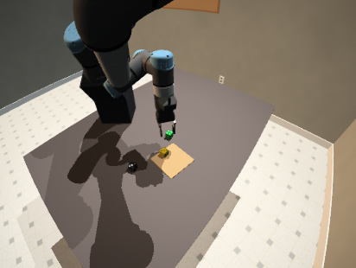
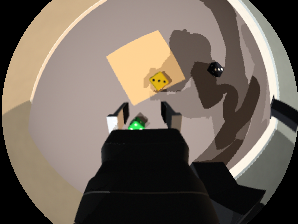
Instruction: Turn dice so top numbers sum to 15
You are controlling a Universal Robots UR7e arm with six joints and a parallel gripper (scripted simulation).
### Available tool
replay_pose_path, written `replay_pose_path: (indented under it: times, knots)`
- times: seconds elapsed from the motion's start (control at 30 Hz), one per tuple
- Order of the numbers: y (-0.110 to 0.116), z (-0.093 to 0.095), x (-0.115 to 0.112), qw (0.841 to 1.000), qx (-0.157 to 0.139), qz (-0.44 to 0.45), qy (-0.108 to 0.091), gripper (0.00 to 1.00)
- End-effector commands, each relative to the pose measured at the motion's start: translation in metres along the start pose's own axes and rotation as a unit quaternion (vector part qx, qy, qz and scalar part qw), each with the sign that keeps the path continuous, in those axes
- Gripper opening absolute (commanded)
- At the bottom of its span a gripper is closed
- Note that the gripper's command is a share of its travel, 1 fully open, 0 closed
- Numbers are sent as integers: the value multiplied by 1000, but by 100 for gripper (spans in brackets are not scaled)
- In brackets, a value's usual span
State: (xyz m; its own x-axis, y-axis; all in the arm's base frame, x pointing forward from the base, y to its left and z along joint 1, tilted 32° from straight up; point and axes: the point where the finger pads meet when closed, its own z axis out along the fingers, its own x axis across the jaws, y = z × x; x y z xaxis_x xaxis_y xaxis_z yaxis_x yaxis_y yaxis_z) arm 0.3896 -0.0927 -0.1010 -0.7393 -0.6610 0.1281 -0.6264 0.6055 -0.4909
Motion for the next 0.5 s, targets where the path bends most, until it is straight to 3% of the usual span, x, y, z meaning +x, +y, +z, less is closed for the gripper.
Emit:
replay_pose_path:
  times: [0.0, 0.27, 0.47]
  knots:
    - [5, 0, -3, 999, 2, 47, 7, 100]
    - [25, 2, -11, 986, 4, 166, 7, 100]
    - [40, 2, -16, 967, 6, 253, 7, 100]
